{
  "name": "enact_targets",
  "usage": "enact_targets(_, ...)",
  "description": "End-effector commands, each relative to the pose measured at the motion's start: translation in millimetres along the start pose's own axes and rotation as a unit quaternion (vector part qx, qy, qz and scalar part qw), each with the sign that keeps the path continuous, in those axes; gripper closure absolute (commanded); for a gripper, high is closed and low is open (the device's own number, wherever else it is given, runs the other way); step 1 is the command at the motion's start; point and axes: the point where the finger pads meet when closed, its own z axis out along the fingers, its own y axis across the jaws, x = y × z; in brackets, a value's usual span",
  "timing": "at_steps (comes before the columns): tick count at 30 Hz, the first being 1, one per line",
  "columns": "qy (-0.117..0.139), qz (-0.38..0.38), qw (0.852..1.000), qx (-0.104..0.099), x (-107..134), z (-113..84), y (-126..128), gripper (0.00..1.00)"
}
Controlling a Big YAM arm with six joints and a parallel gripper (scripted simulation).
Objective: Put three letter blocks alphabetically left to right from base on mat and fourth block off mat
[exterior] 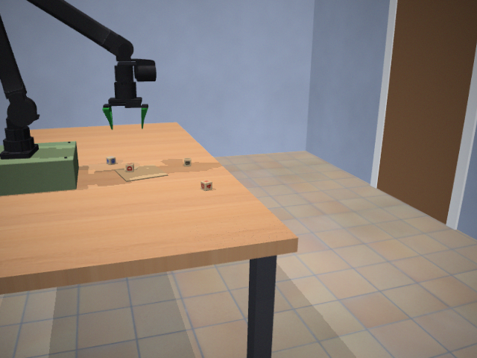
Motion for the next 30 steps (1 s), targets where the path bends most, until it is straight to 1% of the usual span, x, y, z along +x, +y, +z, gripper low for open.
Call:
enact_targets(1, -0.006, -0.001, 1.0, 0.023, -5.0, -18.5, -17.0, 0.0)
enact_targets(5, -0.006, 0.0, 1.0, 0.023, -5.0, -18.4, -17.0, 0.0)
enact_targets(8, -0.005, 0.016, 1.0, 0.019, -4.5, -11.4, -15.2, 0.0)
enact_targets(10, -0.005, 0.016, 1.0, 0.019, -4.5, -11.4, -15.2, 0.0)
enact_targets(13, -0.002, 0.058, 0.998, 0.005, -1.8, 4.2, -5.1, 0.0)
enact_targets(16, -0.002, 0.136, 0.991, 0.005, -1.2, 10.2, -5.8, 0.0)
enact_targets(19, -0.002, 0.234, 0.972, 0.005, 0.1, 18.5, -6.6, 0.0)
enact_targets(22, -0.003, 0.299, 0.954, 0.003, 0.9, 28.3, -7.0, 0.0)
enact_targets(25, -0.003, 0.364, 0.932, 0.0, -0.3, 38.3, -6.6, 0.0)
enact_targets(27, -0.003, 0.364, 0.932, 0.0, -0.3, 38.3, -6.6, 0.0)
enact_targets(28, -0.008, 0.415, 0.91, 0.004, -1.4, 31.2, -9.8, 0.0)
enact_targets(29, -0.008, 0.435, 0.901, 0.002, -1.1, 34.2, -9.8, 0.0)
enact_targets(30, -0.005, 0.455, 0.89, -0.003, -0.6, 43.5, -7.5, 0.0)
